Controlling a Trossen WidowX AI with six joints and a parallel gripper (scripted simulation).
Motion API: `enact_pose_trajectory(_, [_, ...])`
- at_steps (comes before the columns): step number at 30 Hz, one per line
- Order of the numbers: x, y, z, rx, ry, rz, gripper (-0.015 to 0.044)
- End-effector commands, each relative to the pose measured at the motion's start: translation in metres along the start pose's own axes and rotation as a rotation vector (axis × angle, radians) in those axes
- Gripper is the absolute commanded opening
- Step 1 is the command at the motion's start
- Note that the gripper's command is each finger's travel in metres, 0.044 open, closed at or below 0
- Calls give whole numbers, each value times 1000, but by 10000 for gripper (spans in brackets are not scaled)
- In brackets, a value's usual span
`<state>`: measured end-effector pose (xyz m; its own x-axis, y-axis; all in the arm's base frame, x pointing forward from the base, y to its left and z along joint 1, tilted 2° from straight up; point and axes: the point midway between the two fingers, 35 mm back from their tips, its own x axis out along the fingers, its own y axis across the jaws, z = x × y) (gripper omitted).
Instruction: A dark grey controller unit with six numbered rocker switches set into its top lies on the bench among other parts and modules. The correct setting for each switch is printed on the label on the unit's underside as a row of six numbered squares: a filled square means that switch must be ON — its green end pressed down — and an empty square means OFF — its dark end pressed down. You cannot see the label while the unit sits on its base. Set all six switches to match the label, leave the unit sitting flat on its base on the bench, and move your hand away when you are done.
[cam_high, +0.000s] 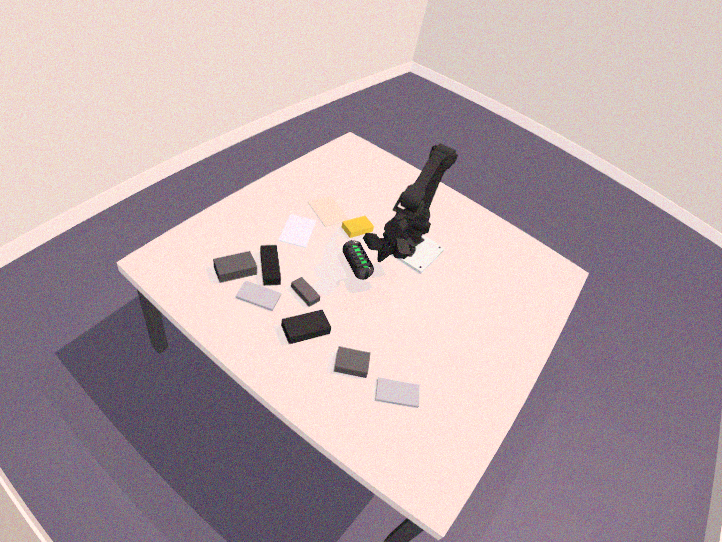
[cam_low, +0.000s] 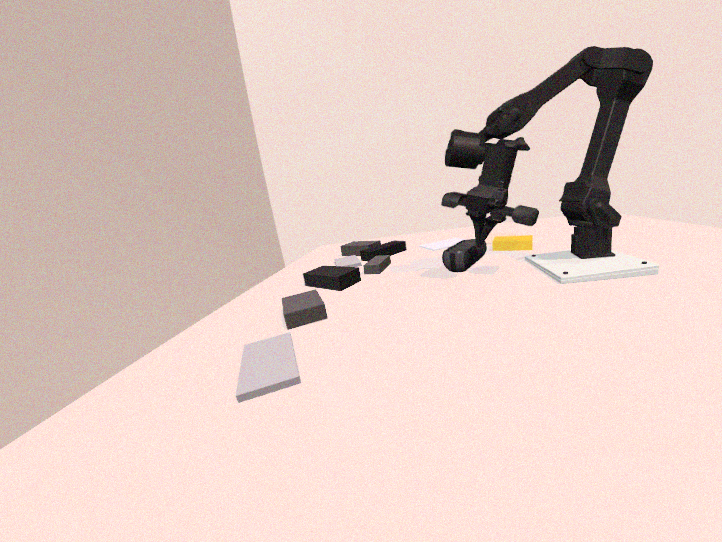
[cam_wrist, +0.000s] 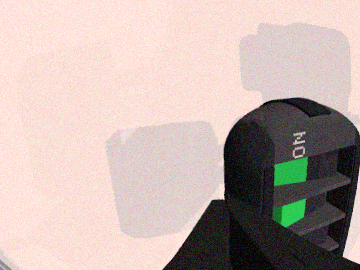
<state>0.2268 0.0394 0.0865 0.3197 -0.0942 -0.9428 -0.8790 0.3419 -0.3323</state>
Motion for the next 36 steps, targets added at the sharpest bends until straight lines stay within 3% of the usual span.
enact_pose_trajectory(1, [0,0,0,0,0,0,0])
enact_pose_trajectory(19, [-12,-54,-79,9,11,274,0])
enact_pose_trajectory(36, [0,-52,-82,7,11,285,0])
